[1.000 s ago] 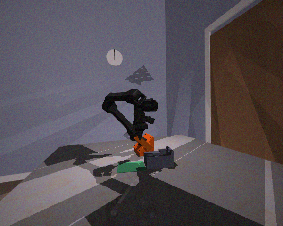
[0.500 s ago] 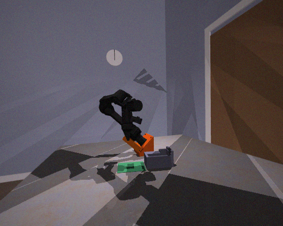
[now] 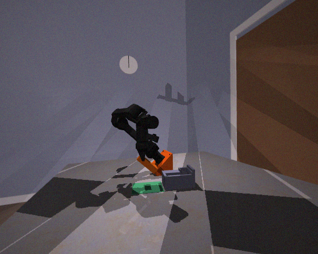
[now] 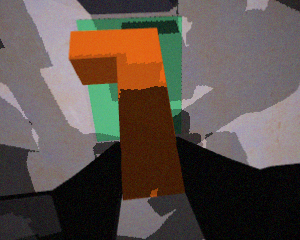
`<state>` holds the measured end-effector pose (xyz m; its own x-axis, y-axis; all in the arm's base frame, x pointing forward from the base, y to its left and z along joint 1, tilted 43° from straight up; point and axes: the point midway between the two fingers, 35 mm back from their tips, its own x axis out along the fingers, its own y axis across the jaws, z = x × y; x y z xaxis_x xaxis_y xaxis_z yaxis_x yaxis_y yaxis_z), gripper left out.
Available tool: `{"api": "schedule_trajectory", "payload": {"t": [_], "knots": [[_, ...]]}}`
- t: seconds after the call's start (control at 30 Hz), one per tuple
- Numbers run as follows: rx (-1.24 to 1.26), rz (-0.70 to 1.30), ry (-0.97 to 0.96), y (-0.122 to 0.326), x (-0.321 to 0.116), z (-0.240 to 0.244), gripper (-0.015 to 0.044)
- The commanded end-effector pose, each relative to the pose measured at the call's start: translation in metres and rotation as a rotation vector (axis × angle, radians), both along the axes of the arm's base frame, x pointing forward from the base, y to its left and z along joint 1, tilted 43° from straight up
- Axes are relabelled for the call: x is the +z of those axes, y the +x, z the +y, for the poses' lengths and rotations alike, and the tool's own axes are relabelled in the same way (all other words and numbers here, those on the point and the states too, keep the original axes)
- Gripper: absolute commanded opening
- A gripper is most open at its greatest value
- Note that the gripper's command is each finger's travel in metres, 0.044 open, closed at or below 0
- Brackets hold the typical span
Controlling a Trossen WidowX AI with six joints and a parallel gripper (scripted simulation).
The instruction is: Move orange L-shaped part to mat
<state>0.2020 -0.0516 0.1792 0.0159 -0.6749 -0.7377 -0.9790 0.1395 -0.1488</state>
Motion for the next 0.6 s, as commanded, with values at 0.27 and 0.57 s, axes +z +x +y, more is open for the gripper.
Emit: {"api": "schedule_trajectory", "payload": {"t": [0.27, 0.57], "knots": [[-0.002, 0.006, -0.009, 0.000, -0.014, -0.013, 0.0000], [-0.003, 0.007, -0.010, 0.000, -0.024, -0.023, 0.0000]]}}
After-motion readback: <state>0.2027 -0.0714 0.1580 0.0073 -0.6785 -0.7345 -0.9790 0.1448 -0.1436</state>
